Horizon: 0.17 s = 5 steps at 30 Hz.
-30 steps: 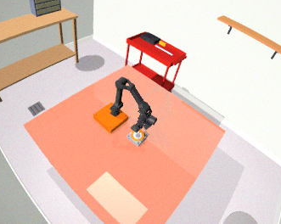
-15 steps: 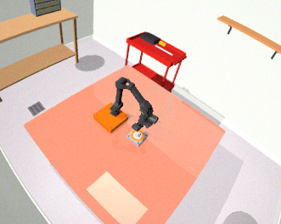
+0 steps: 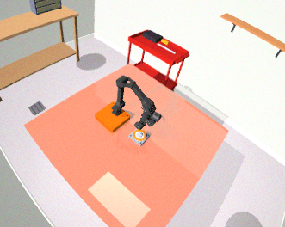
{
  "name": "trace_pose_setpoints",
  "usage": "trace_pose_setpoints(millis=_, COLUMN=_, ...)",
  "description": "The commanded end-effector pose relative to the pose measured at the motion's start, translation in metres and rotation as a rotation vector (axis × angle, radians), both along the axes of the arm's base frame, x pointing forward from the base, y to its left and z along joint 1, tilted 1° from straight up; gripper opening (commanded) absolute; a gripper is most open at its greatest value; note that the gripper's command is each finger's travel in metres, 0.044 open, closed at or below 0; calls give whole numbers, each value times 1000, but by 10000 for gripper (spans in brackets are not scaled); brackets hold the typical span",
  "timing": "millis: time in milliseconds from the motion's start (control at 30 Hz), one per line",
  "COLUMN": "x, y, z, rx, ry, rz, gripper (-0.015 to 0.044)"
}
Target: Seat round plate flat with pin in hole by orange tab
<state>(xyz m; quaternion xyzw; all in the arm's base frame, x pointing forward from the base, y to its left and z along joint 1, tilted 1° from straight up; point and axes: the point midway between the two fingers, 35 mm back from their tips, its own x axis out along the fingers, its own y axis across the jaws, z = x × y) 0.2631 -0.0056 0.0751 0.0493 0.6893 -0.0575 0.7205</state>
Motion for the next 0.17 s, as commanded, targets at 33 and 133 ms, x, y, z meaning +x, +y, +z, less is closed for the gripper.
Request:
trace_pose_setpoints(millis=33, x=0, y=0, z=-1, rx=0, ry=3, rz=0, gripper=0)
trace_pose_setpoints(millis=133, x=0, y=0, z=-1, rx=0, ry=3, rz=0, gripper=0)
